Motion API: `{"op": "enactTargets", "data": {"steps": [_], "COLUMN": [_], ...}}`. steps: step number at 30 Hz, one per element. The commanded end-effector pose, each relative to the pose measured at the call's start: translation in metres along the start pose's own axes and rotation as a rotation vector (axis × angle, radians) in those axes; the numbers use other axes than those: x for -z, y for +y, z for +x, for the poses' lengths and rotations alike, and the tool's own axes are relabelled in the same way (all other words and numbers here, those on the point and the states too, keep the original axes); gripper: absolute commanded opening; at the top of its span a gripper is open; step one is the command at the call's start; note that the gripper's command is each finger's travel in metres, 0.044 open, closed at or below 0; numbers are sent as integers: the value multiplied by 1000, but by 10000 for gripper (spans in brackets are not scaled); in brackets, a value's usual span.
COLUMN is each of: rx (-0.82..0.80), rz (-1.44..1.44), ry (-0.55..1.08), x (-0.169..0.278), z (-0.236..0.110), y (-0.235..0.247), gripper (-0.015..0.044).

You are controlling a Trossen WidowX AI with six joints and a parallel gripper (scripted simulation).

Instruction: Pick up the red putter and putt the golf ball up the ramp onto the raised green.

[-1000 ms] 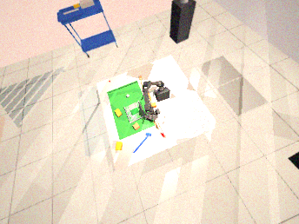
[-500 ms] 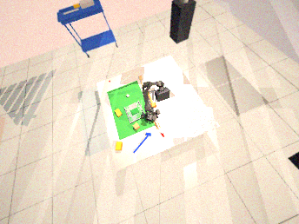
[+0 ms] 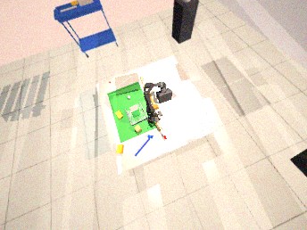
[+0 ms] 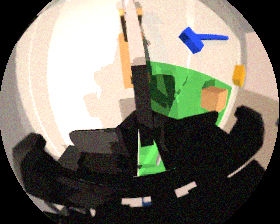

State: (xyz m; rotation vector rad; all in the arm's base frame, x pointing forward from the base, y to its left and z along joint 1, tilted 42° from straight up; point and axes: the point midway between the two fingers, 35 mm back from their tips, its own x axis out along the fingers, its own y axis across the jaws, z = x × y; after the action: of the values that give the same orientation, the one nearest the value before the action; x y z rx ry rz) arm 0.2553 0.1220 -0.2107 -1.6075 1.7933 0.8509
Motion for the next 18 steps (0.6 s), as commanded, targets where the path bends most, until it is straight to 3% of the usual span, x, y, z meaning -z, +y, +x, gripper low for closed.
{"op": "enactTargets", "data": {"steps": [1, 7, 18], "rx": [1, 1, -1], "rz": [0, 0, -1], "ry": [0, -1, -4], "x": [0, -1, -3], "z": [0, -13, -99], "y": [0, -2, 0], "gripper": [13, 0, 0]}}
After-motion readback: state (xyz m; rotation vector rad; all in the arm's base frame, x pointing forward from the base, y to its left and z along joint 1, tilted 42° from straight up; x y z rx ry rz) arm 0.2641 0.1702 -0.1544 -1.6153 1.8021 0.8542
